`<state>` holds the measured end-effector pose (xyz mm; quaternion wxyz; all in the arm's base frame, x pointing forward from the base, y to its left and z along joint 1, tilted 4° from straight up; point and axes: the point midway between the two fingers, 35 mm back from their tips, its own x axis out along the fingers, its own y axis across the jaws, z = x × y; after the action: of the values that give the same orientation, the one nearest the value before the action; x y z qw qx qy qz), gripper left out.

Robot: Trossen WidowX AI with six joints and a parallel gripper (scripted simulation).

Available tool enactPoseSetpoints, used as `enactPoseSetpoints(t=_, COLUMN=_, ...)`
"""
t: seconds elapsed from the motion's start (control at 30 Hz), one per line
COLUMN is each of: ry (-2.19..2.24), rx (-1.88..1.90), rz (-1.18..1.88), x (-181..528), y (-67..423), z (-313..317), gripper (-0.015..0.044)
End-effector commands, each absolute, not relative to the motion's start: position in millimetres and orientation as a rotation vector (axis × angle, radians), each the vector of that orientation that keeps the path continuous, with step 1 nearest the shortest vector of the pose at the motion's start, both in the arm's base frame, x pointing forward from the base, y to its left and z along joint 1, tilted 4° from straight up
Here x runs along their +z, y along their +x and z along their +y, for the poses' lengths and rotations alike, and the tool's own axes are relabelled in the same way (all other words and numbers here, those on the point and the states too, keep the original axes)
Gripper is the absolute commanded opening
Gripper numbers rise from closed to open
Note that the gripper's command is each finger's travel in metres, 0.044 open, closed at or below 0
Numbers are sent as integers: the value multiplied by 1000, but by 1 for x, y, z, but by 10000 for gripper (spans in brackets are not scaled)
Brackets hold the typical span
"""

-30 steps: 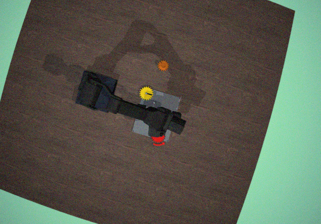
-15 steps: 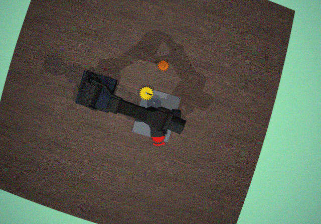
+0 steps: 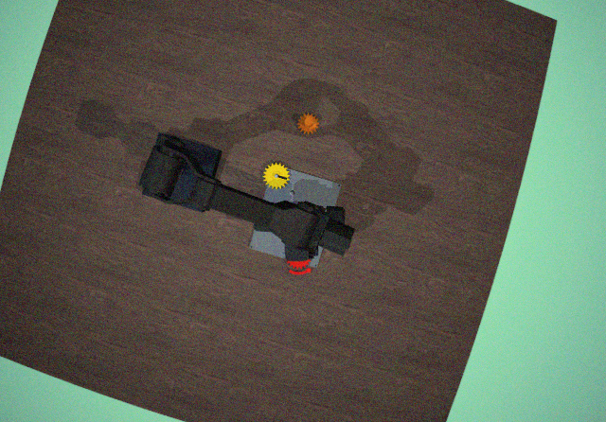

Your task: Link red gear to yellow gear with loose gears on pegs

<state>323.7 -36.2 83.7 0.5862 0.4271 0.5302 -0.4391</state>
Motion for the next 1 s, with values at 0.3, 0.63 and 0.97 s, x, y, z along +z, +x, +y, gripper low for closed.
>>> enactPoseSetpoints(t=0.3, ry=-3, rx=-69, rz=1526, x=73, y=315, z=107, gripper=429)
enactPoseSetpoints(t=0.63, ry=-610, rx=520, rz=1471, x=67, y=278, z=186, gripper=440)
enactPoseSetpoints(t=0.97, ry=-610, rx=520, rz=1471, x=67, y=278, z=185, gripper=440)
